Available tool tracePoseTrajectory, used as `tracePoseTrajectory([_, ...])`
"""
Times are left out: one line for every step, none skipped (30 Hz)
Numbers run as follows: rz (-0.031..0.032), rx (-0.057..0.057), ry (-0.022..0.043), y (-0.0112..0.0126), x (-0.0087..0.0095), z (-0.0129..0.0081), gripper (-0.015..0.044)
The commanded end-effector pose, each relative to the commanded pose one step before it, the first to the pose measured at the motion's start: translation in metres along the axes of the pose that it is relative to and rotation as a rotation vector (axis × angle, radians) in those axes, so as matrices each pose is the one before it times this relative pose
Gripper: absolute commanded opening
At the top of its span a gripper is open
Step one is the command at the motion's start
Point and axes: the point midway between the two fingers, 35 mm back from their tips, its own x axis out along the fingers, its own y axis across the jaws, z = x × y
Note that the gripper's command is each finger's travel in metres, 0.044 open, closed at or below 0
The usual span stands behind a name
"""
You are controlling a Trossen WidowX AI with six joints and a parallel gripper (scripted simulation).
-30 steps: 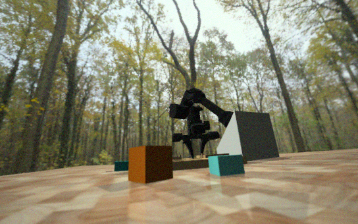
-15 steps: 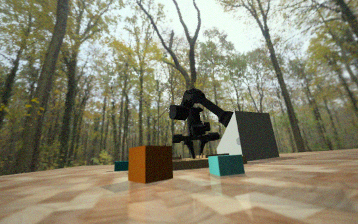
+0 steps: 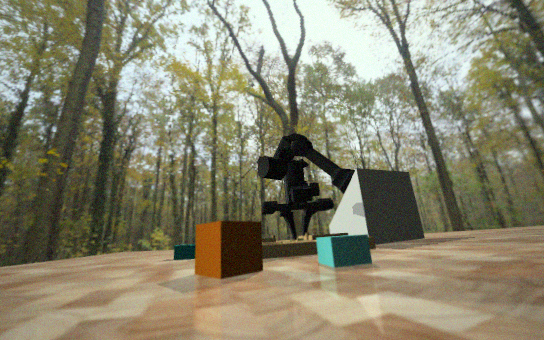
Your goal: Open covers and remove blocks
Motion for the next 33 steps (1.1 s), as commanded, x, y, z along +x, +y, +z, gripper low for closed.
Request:
tracePoseTrajectory([-0.00423, 0.0060, -0.00613, -0.00182, -0.00697, 0.00127, 0.0080])
tracePoseTrajectory([-0.00007, -0.0002, -0.00003, -0.00004, -0.00127, 0.00006, 0.0080])
tracePoseTrajectory([-0.00008, -0.0002, -0.00002, -0.00003, -0.00127, 0.00006, 0.0080])
tracePoseTrajectory([-0.00008, -0.0002, -0.00001, -0.00003, -0.00128, 0.00005, 0.0080])
tracePoseTrajectory([-0.00008, -0.0002, 0.00000, -0.00002, -0.00128, 0.00005, 0.0080])
tracePoseTrajectory([-0.00008, -0.0002, 0.00000, -0.00002, -0.00128, 0.00004, 0.0080])
tracePoseTrajectory([-0.00008, -0.0002, 0.00001, -0.00001, -0.00128, 0.00004, 0.0080])
tracePoseTrajectory([-0.00008, -0.0002, 0.00002, -0.00001, -0.00129, 0.00003, 0.0080])
tracePoseTrajectory([-0.00008, -0.0002, 0.00003, 0.00000, -0.00129, 0.00003, 0.0080])
tracePoseTrajectory([-0.00009, -0.0002, 0.00004, 0.00000, -0.00129, 0.00002, 0.0080])
tracePoseTrajectory([-0.00009, -0.0002, 0.00004, 0.00001, -0.00129, 0.00002, 0.0080])
tracePoseTrajectory([-0.00009, -0.0002, 0.00005, 0.00001, -0.00129, 0.00001, 0.0080])
tracePoseTrajectory([-0.00009, -0.0002, 0.00006, 0.00002, -0.00130, 0.00001, 0.0080])
tracePoseTrajectory([-0.00009, -0.0002, 0.00007, 0.00002, -0.00130, 0.00000, 0.0080])
tracePoseTrajectory([-0.00010, -0.0002, 0.00008, 0.00003, -0.00130, 0.00000, 0.0080])
tracePoseTrajectory([-0.00010, -0.0002, 0.00008, 0.00003, -0.00130, -0.00001, 0.0080])
tracePoseTrajectory([-0.00010, -0.0002, 0.00009, 0.00004, -0.00130, -0.00002, 0.0080])
tracePoseTrajectory([-0.00010, -0.0002, 0.00010, 0.00004, -0.00130, -0.00002, 0.0080])
tracePoseTrajectory([-0.00010, -0.0002, 0.00011, 0.00005, -0.00131, -0.00003, 0.0080])
tracePoseTrajectory([-0.00011, -0.0002, 0.00012, 0.00005, -0.00131, -0.00003, 0.0080])
tracePoseTrajectory([-0.00011, -0.0002, 0.00013, 0.00006, -0.00131, -0.00004, 0.0080])
tracePoseTrajectory([-0.00011, -0.0002, 0.00013, 0.00006, -0.00131, -0.00004, 0.0080])
tracePoseTrajectory([-0.00011, -0.0002, 0.00014, 0.00007, -0.00131, -0.00005, 0.0080])
tracePoseTrajectory([-0.00011, -0.0001, 0.00015, 0.00007, -0.00131, -0.00005, 0.0080])
tracePoseTrajectory([-0.00010, -0.0001, 0.00013, 0.00006, -0.00108, -0.00005, 0.0080])
tracePoseTrajectory([0.00001, 0.0000, -0.00006, -0.00003, -0.00041, 0.00003, 0.0080])
tracePoseTrajectory([0.00003, 0.0000, -0.00019, -0.00009, -0.00124, 0.00010, 0.0080])
tracePoseTrajectory([0.00005, 0.0000, -0.00029, -0.00014, -0.00207, 0.00016, 0.0080])
tracePoseTrajectory([0.00006, 0.0000, -0.00033, -0.00016, -0.00252, 0.00017, 0.0080])
tracePoseTrajectory([0.00006, 0.0000, -0.00030, -0.00013, -0.00253, 0.00015, 0.0080])
tracePoseTrajectory([0.00006, 0.0000, -0.00027, -0.00011, -0.00254, 0.00014, 0.0080])
tracePoseTrajectory([0.00006, 0.0000, -0.00023, -0.00009, -0.00255, 0.00012, 0.0080])
tracePoseTrajectory([0.00006, 0.0000, -0.00020, -0.00007, -0.00256, 0.00010, 0.0080])
